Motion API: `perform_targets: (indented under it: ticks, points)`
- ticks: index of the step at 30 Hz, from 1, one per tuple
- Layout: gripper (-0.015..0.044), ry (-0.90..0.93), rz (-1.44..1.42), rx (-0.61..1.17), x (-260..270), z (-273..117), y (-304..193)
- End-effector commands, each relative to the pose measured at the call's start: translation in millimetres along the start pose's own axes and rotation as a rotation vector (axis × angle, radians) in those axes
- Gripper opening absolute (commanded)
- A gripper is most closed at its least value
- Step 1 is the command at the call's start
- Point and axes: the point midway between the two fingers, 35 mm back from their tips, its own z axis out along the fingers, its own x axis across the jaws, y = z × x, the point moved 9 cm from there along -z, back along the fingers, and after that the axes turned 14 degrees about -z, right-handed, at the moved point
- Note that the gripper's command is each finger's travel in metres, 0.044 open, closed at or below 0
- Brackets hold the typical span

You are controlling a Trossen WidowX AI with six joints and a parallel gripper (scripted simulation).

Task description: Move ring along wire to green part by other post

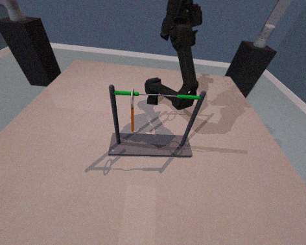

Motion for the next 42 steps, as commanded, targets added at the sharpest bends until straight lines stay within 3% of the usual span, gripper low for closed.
perform_targets:
  ticks: [1, 9, 17, 25, 33, 42]
  points:
    - [0.0374, 0.003, -0.002, 0.002, 0, 0, -1]
    - [0.0164, 0.180, -0.113, 0.172, 23, 9, -37]
    - [0.0160, 0.596, -0.330, 0.508, 58, -3, -116]
    - [0.0160, 1.081, -0.506, 0.783, 69, -50, -186]
    - [0.0160, 1.676, -0.630, 1.000, 44, -118, -233]
    - [0.0160, 2.401, -0.587, 1.136, -20, -187, -251]
